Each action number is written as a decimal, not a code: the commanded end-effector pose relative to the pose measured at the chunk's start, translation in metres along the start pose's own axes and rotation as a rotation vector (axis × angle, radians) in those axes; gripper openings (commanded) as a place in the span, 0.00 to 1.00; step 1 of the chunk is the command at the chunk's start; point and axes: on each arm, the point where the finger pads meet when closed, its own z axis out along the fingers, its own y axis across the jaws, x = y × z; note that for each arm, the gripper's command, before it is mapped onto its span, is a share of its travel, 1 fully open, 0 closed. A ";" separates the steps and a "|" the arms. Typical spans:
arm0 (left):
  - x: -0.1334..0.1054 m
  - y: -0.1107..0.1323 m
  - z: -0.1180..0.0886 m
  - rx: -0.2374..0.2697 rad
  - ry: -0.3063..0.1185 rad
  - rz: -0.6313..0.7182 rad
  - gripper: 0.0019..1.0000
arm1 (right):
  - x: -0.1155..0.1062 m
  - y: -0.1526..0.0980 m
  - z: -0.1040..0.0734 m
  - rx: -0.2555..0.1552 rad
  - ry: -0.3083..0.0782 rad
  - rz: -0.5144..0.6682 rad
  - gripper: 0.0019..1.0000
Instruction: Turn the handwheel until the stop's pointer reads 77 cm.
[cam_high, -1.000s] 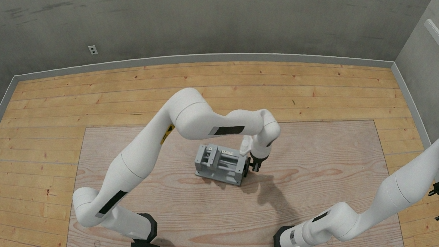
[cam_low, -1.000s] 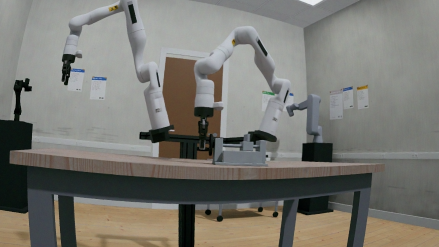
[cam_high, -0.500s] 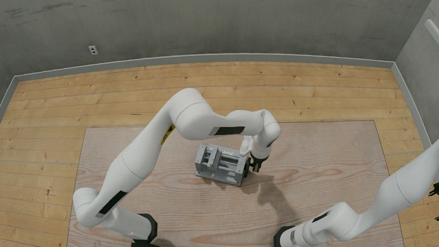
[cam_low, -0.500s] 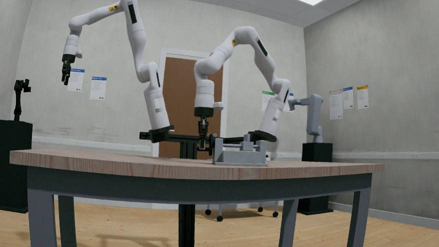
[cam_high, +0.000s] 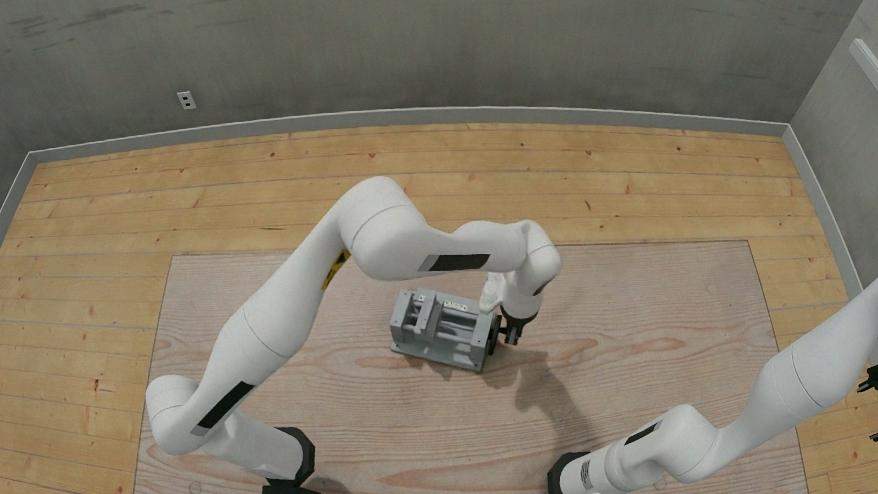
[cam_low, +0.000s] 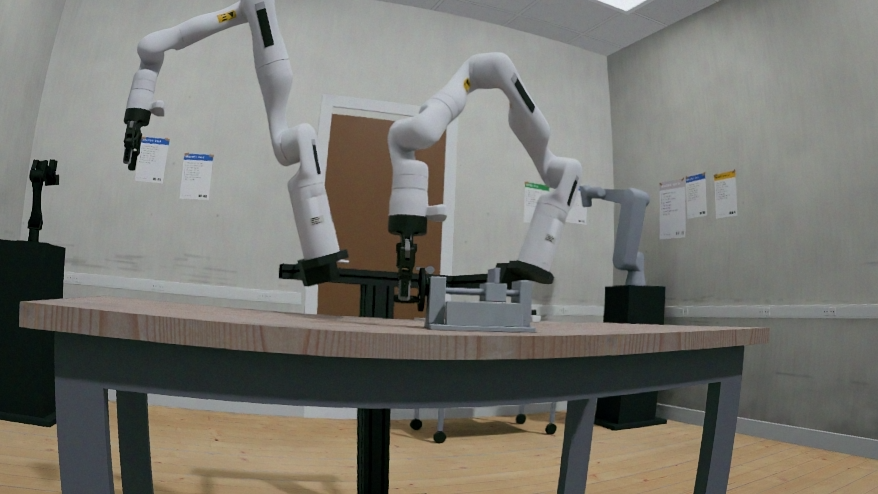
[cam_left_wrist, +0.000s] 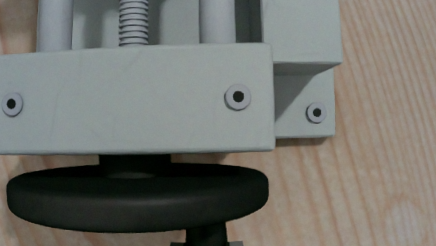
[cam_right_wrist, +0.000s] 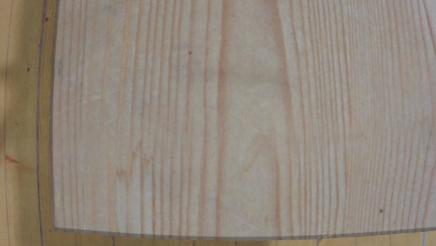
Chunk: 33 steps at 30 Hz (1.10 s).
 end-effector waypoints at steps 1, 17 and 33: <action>0.000 -0.004 0.003 0.002 0.003 -0.004 0.16 | 0.001 -0.001 -0.001 0.004 0.005 -0.012 1.00; 0.000 -0.008 0.006 0.001 0.002 -0.004 0.16 | 0.001 -0.001 -0.001 0.004 0.005 -0.012 1.00; 0.000 -0.016 0.007 0.000 0.001 -0.004 0.16 | 0.001 -0.001 -0.001 0.004 0.005 -0.012 1.00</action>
